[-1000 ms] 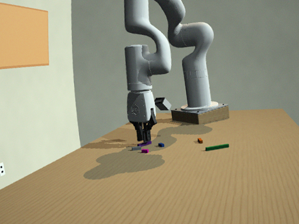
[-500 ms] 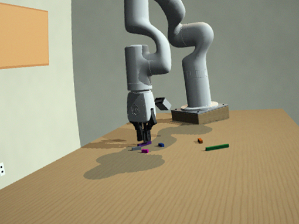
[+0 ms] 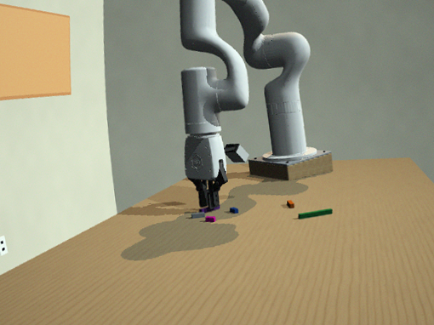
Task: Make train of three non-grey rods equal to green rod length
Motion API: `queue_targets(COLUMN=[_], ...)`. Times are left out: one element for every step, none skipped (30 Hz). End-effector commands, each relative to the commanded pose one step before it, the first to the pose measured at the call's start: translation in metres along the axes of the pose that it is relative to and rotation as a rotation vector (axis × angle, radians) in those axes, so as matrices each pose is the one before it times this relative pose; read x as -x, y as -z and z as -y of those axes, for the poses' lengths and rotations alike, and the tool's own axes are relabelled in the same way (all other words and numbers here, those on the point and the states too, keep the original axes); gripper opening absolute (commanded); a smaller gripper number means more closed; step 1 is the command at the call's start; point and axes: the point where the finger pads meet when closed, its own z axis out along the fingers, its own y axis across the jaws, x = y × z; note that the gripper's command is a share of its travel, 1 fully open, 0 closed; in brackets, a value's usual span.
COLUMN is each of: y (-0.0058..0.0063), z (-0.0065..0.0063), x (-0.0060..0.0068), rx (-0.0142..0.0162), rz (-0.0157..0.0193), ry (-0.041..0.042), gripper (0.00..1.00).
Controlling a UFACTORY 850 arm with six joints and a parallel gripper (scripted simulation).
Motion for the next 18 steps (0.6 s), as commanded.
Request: queue_targets(y=[-0.00363,0.0,0.0,-0.00072,-0.00067,-0.0006,-0.00053,-0.00045,-0.00037,-0.00029,-0.00021,-0.00014,-0.00008,-0.00003,0.0,0.0,0.0,0.0], z=[-0.00022,0.0,0.0,0.0,0.0,0.0,0.0,0.0,0.0,0.0,0.0,0.0,0.0,0.0,0.0,0.0,0.0,0.0], x=[0.00087,0.0,0.0,0.0,0.0,0.0,0.0,0.0,0.0,0.0,0.0,0.0,0.0,0.0,0.0,0.0,0.0,0.0], rx=[0.00009,0.0,0.0,-0.00001,0.0,0.0,0.0,0.0,0.0,0.0,0.0,0.0,0.0,0.0,0.0,0.0,0.0,0.0], rz=[0.00186,0.0,0.0,0.0,0.0,0.0,0.0,0.0,0.0,0.0,0.0,0.0,0.0,0.0,0.0,0.0,0.0,0.0], ry=[-0.00004,0.0,0.0,0.0,0.0,0.0,0.0,0.0,0.0,0.0,0.0,0.0,0.0,0.0,0.0,0.0,0.0,0.0], gripper=[0.24,0.24,0.24,0.24,0.24,0.24,0.24,0.24,0.24,0.24,0.24,0.24,0.24,0.24,0.24,0.24,0.24,0.24])
